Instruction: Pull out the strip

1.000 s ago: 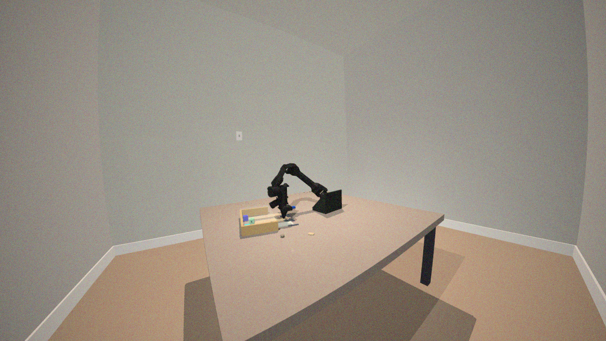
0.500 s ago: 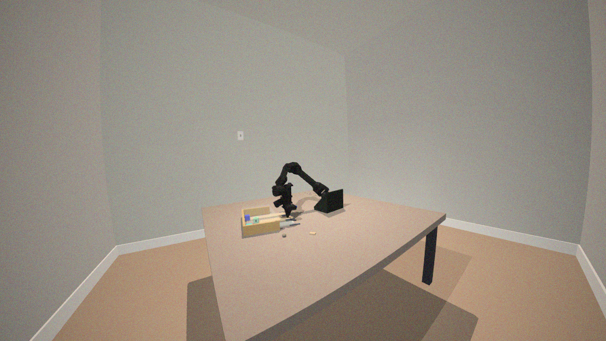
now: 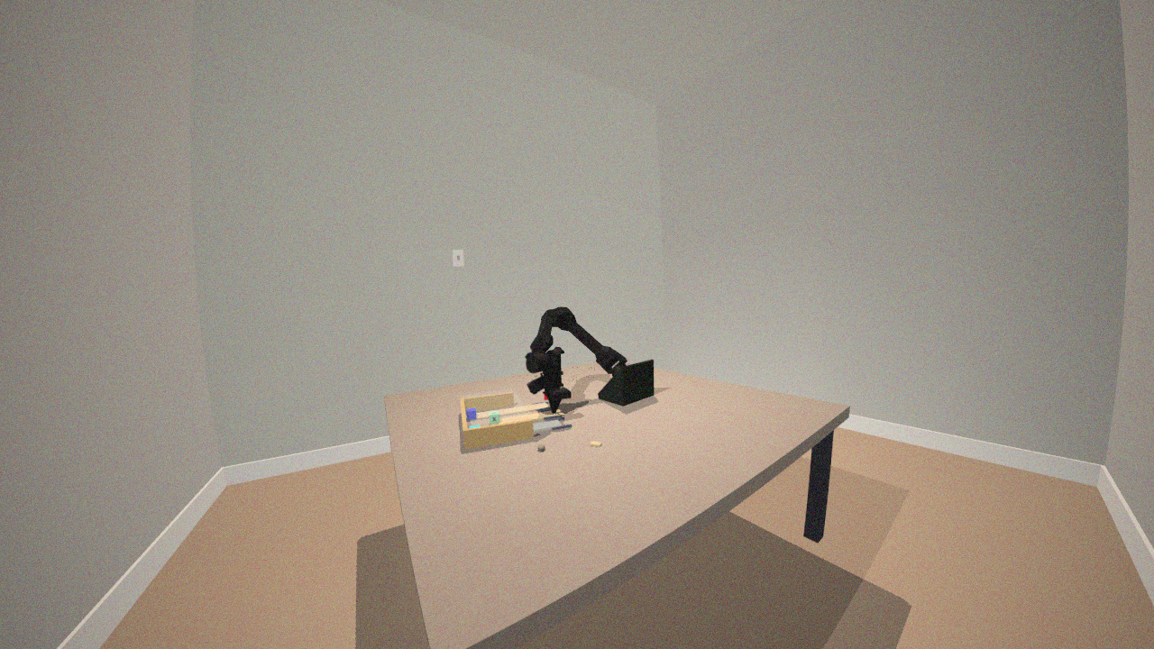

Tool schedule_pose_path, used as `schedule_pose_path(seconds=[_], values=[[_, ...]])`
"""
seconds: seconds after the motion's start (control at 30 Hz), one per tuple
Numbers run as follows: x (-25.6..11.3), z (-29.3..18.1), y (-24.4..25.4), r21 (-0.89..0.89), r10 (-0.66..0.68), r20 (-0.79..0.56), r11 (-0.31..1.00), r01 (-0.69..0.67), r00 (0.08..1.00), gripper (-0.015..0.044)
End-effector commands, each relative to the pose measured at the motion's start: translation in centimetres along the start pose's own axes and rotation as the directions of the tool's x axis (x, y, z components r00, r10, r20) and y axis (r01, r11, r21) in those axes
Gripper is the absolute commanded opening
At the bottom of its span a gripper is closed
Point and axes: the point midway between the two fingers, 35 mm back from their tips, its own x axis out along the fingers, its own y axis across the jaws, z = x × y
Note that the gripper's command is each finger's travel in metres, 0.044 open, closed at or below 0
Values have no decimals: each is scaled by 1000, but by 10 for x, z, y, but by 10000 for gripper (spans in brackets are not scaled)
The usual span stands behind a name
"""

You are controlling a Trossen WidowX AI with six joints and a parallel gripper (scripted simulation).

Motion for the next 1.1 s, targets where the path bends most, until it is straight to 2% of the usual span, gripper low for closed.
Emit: schedule_pose_path(seconds=[0.0, 1.07], values=[[6, -15, 0, -10, -6, -23, 1000, 6, 1000, 0], [6, -62, 1, -12, -6, -25, 1000, 6, 1000, 0]])
